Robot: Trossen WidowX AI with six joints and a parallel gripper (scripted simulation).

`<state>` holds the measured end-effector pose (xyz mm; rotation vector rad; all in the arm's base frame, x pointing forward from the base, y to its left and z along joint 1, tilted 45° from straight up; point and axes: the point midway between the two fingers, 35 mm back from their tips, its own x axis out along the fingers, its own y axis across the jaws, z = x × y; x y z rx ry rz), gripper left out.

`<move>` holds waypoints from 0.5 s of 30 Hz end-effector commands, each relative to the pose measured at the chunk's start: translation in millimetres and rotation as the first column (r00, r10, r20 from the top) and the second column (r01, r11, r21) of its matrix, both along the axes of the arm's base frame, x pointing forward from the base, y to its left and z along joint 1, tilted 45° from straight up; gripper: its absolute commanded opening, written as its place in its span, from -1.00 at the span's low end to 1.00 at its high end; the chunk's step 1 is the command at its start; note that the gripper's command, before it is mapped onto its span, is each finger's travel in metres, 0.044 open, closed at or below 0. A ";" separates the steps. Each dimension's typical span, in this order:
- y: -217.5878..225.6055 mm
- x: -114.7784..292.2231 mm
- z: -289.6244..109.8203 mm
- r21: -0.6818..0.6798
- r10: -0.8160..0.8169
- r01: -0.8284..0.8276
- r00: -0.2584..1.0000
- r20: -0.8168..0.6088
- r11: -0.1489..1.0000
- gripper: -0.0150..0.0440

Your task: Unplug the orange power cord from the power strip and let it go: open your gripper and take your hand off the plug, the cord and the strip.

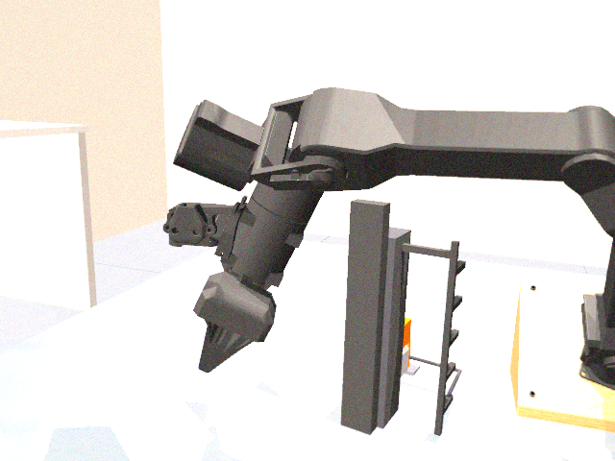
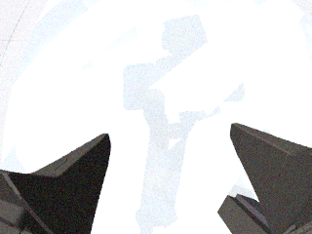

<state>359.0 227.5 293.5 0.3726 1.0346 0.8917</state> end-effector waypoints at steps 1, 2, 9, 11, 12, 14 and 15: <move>-0.7 0.6 -0.8 0.000 -0.003 0.003 1.000 -0.003 1.000 0.78; -2.8 2.3 -3.0 -0.002 -0.014 0.014 1.000 -0.013 1.000 0.69; -54.4 33.9 -54.8 -0.053 -0.255 0.249 0.939 -0.231 0.967 0.06; -74.3 41.7 -73.2 -0.080 -0.337 0.329 0.892 -0.302 0.941 0.05; -84.5 44.9 -82.4 -0.094 -0.377 0.367 0.863 -0.337 0.925 0.05; -104.4 49.9 -100.0 -0.125 -0.450 0.438 0.799 -0.400 0.890 0.05; -112.5 51.4 -107.0 -0.139 -0.477 0.465 0.770 -0.424 0.874 0.05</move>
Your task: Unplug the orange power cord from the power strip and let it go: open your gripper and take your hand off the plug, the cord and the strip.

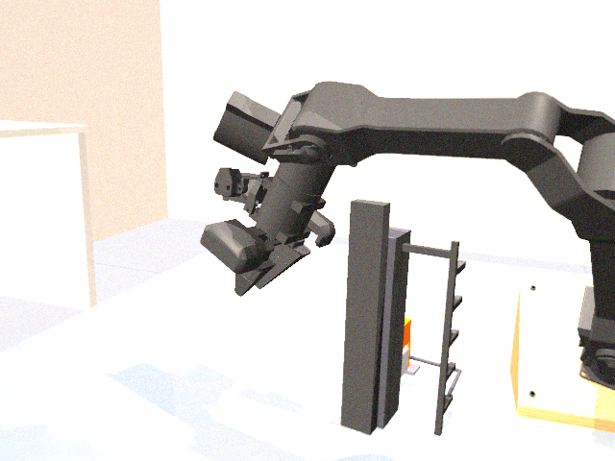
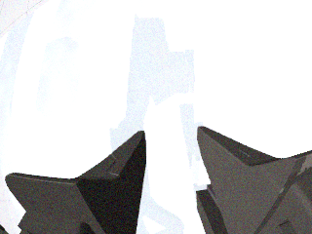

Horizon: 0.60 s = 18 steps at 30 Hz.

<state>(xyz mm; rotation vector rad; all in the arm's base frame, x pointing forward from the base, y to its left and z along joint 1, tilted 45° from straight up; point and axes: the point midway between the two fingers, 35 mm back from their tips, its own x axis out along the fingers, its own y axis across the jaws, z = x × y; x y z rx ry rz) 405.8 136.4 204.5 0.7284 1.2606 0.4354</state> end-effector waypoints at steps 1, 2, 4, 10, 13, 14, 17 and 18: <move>-27.8 5.6 -23.5 -0.007 -0.122 0.121 0.987 -0.101 0.993 0.05; -32.6 5.8 -28.3 -0.010 -0.143 0.143 0.982 -0.122 0.990 0.05; -45.3 4.3 -43.1 -0.022 -0.202 0.201 0.961 -0.190 0.979 0.05; -74.8 -10.4 -84.0 -0.076 -0.344 0.343 0.855 -0.387 0.936 0.05; -89.1 -30.3 -107.9 -0.118 -0.413 0.417 0.744 -0.525 0.901 0.05; -94.0 -39.2 -116.5 -0.138 -0.436 0.444 0.691 -0.576 0.886 0.05; -108.5 -72.9 -143.2 -0.223 -0.495 0.522 0.470 -0.730 0.824 0.05; -113.0 -86.9 -151.9 -0.262 -0.509 0.544 0.372 -0.777 0.797 0.05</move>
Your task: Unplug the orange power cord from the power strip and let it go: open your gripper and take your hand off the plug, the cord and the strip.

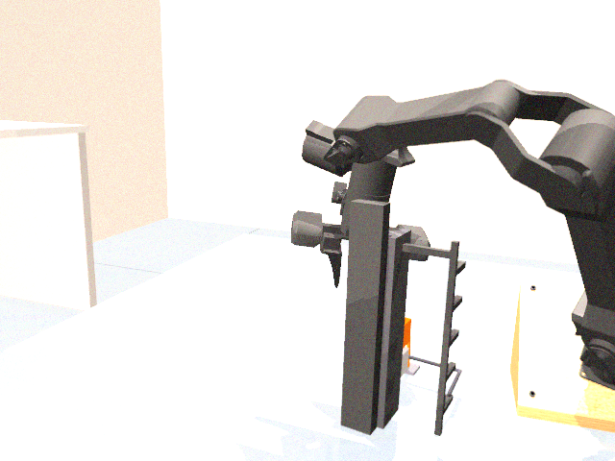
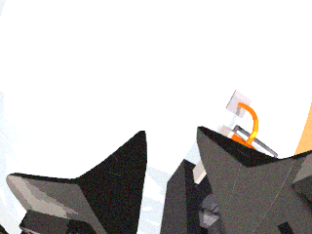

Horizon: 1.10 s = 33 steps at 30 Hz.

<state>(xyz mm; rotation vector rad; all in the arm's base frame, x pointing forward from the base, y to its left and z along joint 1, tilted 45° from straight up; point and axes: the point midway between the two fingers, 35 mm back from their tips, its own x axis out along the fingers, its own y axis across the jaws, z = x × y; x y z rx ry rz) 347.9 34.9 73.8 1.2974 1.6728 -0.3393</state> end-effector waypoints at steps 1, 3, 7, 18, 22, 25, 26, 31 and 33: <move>-15.2 -43.2 -28.8 0.015 -0.161 0.172 0.944 -0.289 0.985 0.05; -20.2 -69.0 -39.6 0.001 -0.239 0.268 0.862 -0.447 0.964 0.05; -21.4 -78.1 -42.6 -0.008 -0.263 0.300 0.825 -0.499 0.954 0.05; -14.6 -76.5 -36.3 -0.008 -0.264 0.300 0.825 -0.499 0.954 0.05; -9.7 -76.3 -31.7 -0.008 -0.264 0.300 0.825 -0.499 0.954 0.05; -6.3 -76.3 -28.5 -0.008 -0.263 0.300 0.825 -0.499 0.954 0.05; -5.2 -76.3 -27.4 -0.008 -0.263 0.300 0.825 -0.499 0.954 0.05; 0.5 -76.4 -22.0 -0.007 -0.263 0.300 0.825 -0.500 0.954 0.05; 2.8 -76.5 -19.9 -0.007 -0.263 0.300 0.825 -0.500 0.954 0.05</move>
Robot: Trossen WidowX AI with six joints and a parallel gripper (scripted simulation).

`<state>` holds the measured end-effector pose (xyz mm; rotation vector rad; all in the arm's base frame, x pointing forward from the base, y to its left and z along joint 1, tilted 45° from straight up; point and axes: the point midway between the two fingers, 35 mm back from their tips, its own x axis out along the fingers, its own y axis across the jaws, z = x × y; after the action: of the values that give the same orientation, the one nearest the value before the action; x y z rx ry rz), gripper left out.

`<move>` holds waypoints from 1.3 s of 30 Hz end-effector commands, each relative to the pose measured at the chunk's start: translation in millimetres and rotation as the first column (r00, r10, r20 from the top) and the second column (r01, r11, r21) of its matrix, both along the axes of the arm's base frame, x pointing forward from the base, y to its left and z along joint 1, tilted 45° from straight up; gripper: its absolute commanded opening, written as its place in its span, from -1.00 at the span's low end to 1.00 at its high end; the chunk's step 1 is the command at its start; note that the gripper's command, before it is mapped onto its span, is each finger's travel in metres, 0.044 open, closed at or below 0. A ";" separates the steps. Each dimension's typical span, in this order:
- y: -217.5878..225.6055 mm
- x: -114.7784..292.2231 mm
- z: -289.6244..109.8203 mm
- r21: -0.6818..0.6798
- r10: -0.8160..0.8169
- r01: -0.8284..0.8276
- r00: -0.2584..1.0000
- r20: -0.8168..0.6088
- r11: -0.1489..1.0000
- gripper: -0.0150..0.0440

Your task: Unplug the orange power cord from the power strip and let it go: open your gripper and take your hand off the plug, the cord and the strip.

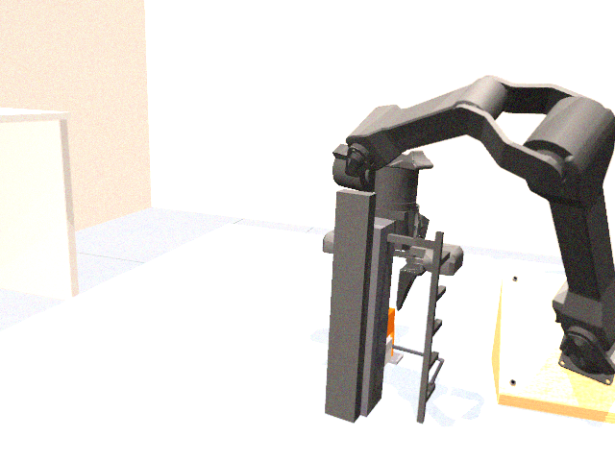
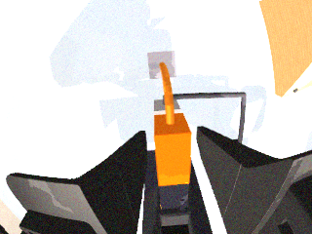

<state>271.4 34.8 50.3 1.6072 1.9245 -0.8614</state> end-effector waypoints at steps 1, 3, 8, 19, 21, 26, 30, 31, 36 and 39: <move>4.1 -0.1 4.7 0.003 -0.004 0.004 1.000 0.000 1.000 0.05; 6.4 -0.3 6.9 0.003 -0.004 0.004 1.000 0.000 1.000 0.05; 8.6 -0.6 7.9 0.003 -0.004 0.004 1.000 0.000 1.000 0.05; 14.7 -2.3 1.2 0.001 0.001 -0.001 1.000 0.001 1.000 -0.04; 14.7 -2.3 1.2 0.001 0.001 -0.001 1.000 0.001 1.000 -0.22; 14.7 -2.3 1.2 0.001 0.001 -0.001 1.000 0.001 1.000 -0.40; 14.7 -2.3 1.2 0.001 0.001 -0.001 1.000 0.001 1.000 -0.49; 14.5 -2.3 1.0 0.001 0.001 -0.001 1.000 0.001 1.000 -0.49; 10.6 -1.8 -2.6 0.000 0.000 0.000 1.000 0.001 1.000 -0.49; 6.9 -1.4 -5.9 -0.001 0.000 0.000 1.000 0.001 1.000 -0.49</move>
<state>269.3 49.7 50.1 1.6141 1.9365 -0.8490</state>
